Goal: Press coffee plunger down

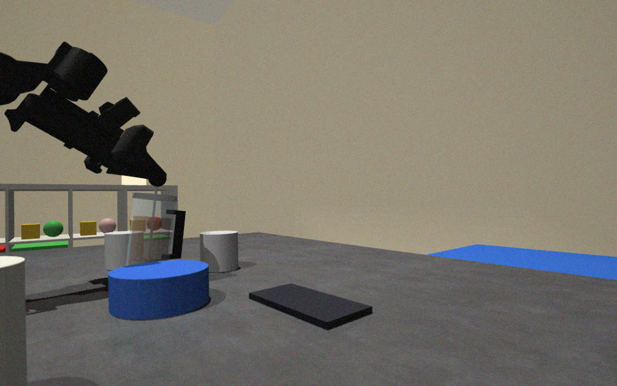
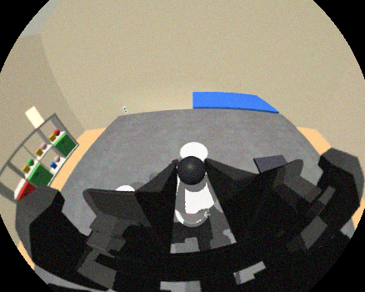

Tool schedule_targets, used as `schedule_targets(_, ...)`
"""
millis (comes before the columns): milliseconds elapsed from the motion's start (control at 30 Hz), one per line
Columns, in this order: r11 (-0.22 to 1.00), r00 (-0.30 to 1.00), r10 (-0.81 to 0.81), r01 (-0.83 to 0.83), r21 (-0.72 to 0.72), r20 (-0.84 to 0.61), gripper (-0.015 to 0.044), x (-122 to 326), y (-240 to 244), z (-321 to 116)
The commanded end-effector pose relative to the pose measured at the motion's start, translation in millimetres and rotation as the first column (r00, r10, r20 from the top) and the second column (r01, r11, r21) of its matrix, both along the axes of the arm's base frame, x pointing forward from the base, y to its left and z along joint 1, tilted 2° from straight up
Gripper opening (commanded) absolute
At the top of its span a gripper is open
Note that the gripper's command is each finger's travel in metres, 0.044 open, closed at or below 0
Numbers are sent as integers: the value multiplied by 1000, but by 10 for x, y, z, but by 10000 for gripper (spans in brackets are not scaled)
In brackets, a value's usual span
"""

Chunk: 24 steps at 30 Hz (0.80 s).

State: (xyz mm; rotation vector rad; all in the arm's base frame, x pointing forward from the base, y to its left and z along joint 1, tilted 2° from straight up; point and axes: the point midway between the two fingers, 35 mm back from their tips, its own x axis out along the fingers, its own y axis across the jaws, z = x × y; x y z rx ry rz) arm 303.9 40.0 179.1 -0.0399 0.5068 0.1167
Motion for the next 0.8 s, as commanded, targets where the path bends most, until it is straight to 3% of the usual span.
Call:
schedule_targets(0,1000,1000,4,-5,-9,-14,125,3,0,-39)
schedule_targets(433,1000,1000,0,0,0,0,125,4,0,-1)
schedule_targets(767,1000,1000,0,0,0,0,387,4,0,-1)
